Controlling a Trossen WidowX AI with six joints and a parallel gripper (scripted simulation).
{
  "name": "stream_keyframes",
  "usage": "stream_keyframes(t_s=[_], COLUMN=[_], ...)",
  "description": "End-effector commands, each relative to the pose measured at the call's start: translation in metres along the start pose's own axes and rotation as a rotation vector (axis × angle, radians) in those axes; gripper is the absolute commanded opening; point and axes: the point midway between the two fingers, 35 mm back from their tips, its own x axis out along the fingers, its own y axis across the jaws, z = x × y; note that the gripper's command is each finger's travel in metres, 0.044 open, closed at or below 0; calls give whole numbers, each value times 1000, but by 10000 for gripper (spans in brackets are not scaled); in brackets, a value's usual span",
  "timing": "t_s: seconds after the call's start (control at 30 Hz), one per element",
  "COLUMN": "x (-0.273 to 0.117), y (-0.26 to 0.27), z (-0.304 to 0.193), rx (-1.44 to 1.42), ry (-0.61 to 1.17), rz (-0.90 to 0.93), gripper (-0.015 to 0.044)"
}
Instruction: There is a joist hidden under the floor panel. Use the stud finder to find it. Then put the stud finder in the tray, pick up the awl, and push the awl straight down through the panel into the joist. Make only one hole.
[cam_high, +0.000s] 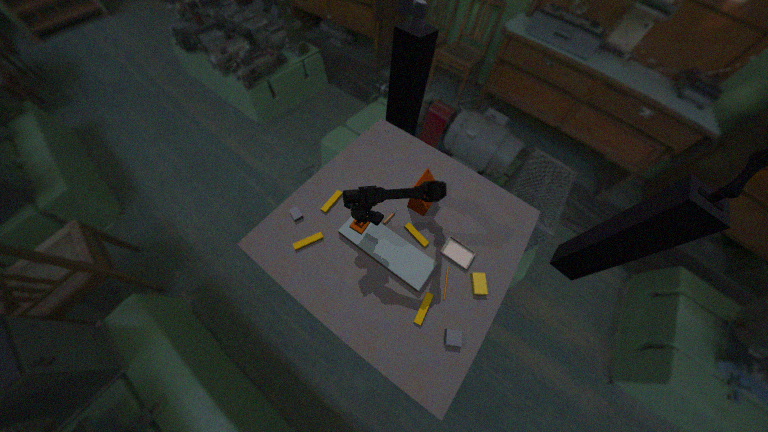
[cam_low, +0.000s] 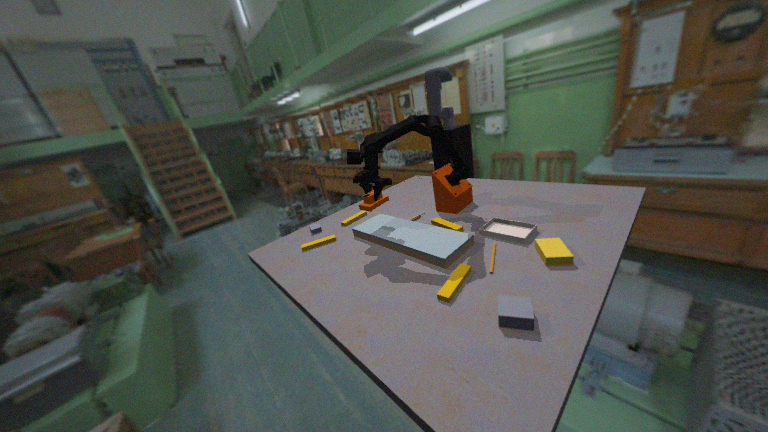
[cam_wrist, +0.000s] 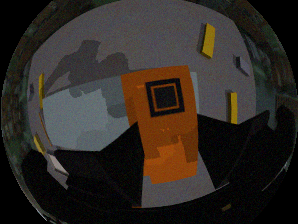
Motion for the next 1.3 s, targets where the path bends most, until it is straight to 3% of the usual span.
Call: stream_keyframes(t_s=[0.0, 0.63, 1.27], x=[-5, 1, 6], y=[32, 169, 303], z=[18, 44, 20], rx=[-85, -397, -710], ry=[-9, 7, 5], rz=[-8, 10, 76], gripper=[0, 0, 0])
